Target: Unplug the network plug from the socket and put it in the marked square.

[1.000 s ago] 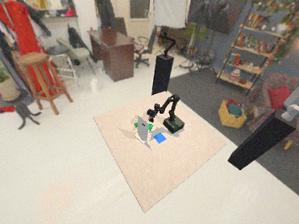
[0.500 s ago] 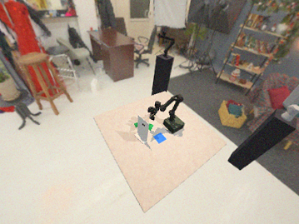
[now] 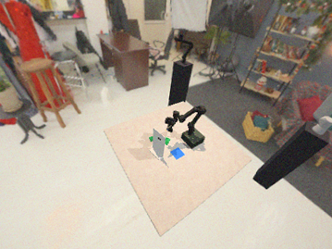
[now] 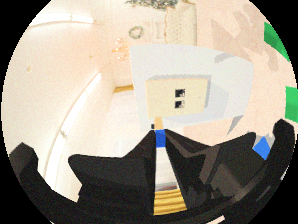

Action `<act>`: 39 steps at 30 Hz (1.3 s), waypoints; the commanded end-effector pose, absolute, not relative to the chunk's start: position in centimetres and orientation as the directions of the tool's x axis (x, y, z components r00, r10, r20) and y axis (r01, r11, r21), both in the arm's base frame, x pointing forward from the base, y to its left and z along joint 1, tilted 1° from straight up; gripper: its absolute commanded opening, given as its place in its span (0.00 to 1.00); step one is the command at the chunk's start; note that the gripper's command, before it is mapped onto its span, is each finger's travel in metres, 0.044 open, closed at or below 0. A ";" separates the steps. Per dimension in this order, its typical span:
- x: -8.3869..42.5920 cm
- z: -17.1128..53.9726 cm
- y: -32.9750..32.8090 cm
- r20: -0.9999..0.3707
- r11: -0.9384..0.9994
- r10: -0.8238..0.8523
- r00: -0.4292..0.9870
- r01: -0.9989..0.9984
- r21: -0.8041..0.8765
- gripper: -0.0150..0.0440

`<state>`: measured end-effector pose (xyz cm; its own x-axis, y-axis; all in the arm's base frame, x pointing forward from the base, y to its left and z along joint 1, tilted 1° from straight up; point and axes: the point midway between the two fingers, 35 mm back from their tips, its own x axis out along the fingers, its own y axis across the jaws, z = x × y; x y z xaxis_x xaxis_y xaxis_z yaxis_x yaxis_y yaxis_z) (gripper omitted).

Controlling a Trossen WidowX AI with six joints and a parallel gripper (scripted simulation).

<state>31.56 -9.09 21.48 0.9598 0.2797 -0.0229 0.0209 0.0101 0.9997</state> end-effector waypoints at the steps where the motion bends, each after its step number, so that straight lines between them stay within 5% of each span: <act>1: 32.1 20.7 -8.3 -0.051 -0.013 0.280 0.959 0.057 0.998 0.25; 39: 33.1 9.8 1.0 -0.491 -0.063 0.270 0.829 0.523 0.850 0.25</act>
<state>33.44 0.24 10.81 0.8507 0.2747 -0.4482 0.4831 -0.0727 0.8725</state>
